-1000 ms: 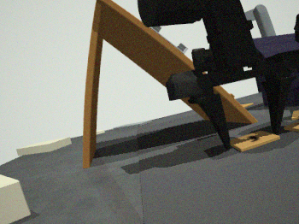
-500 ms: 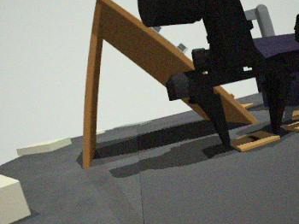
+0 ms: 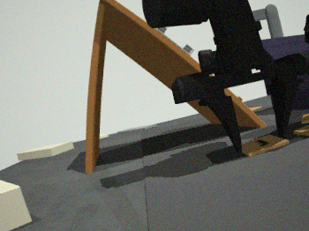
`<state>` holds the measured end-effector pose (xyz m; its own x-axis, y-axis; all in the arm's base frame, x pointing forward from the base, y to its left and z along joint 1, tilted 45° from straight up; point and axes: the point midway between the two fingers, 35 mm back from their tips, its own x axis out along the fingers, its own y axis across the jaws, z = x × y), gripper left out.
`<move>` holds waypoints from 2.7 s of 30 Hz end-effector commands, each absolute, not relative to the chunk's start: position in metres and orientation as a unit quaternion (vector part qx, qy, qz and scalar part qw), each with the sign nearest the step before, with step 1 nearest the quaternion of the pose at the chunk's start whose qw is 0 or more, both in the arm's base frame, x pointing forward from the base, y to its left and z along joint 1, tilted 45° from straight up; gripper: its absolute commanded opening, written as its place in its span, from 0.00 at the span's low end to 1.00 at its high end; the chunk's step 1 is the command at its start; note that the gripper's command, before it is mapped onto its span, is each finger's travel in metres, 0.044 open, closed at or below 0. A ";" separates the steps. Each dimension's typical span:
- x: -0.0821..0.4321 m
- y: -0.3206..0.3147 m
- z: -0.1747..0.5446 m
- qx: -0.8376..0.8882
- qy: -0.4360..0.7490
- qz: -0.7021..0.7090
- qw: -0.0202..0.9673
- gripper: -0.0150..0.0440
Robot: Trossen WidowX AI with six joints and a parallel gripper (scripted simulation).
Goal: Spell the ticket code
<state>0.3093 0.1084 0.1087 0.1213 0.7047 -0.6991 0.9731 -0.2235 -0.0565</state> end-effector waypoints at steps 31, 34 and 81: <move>0.306 0.092 0.117 0.717 0.584 -0.315 0.214 0.25; 0.306 0.090 0.118 0.717 0.584 -0.315 0.214 0.25; 0.317 0.042 0.157 0.649 0.505 -0.055 0.566 0.25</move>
<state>0.3184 0.0461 0.1534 0.4480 0.6092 -0.6544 0.7685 0.1116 0.6301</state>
